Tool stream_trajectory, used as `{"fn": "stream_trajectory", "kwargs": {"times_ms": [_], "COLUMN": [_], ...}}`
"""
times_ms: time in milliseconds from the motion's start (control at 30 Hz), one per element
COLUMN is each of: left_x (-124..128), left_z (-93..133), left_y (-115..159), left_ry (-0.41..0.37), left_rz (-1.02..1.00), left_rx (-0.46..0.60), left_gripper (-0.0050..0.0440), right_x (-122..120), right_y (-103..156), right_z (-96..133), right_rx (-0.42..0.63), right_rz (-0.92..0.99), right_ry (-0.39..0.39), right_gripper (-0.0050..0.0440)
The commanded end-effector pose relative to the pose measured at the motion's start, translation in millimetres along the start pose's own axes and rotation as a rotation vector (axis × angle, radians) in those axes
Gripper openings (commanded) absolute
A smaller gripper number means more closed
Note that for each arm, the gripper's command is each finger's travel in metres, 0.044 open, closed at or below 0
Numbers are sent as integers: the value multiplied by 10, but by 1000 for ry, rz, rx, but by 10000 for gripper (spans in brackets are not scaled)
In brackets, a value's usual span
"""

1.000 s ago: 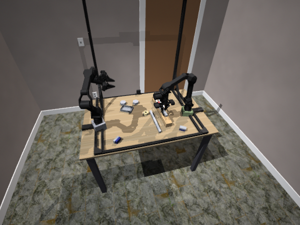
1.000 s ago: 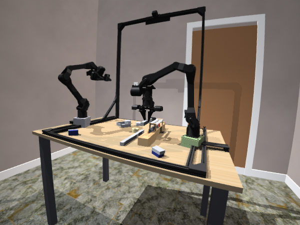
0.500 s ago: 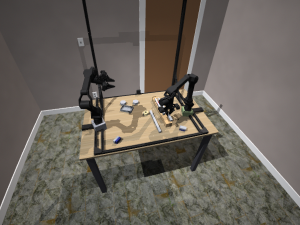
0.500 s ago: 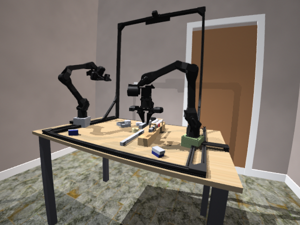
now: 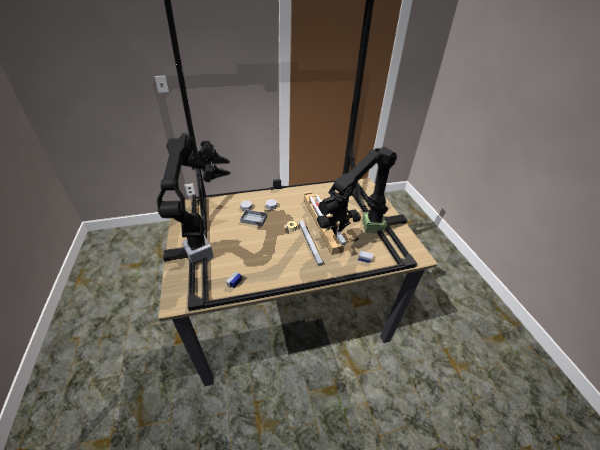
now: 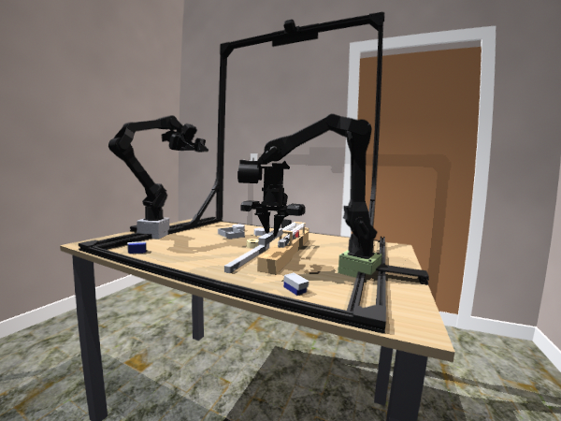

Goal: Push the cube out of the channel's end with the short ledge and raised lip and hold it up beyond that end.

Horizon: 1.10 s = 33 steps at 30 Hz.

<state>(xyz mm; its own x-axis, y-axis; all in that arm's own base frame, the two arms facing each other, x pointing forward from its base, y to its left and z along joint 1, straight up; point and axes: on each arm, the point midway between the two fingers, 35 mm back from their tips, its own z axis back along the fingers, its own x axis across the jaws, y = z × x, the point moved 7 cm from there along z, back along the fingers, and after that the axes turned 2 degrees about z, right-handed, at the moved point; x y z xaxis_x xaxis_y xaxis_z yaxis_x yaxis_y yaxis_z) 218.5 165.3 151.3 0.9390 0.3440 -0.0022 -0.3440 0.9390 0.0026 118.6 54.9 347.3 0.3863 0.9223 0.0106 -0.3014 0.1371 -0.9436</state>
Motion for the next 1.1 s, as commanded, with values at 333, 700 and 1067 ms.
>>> {"fn": "stream_trajectory", "kwargs": {"times_ms": [333, 700, 1067], "left_x": [8, 3, -5], "left_z": [-219, -365, -456], "left_y": [3, 2, -1], "left_ry": [-2, -2, -2], "left_rz": [-2, -2, -1], "left_rx": [-3, -3, 1], "left_gripper": [40, 40, 64], "right_x": [0, 0, 0], "right_y": [-2, -2, -2], "right_z": [0, 0, 0], "right_rx": [-2, -2, -2], "right_rz": [-3, -3, -3], "right_ry": [1, 1, 1], "right_gripper": [400, 400, 400]}}
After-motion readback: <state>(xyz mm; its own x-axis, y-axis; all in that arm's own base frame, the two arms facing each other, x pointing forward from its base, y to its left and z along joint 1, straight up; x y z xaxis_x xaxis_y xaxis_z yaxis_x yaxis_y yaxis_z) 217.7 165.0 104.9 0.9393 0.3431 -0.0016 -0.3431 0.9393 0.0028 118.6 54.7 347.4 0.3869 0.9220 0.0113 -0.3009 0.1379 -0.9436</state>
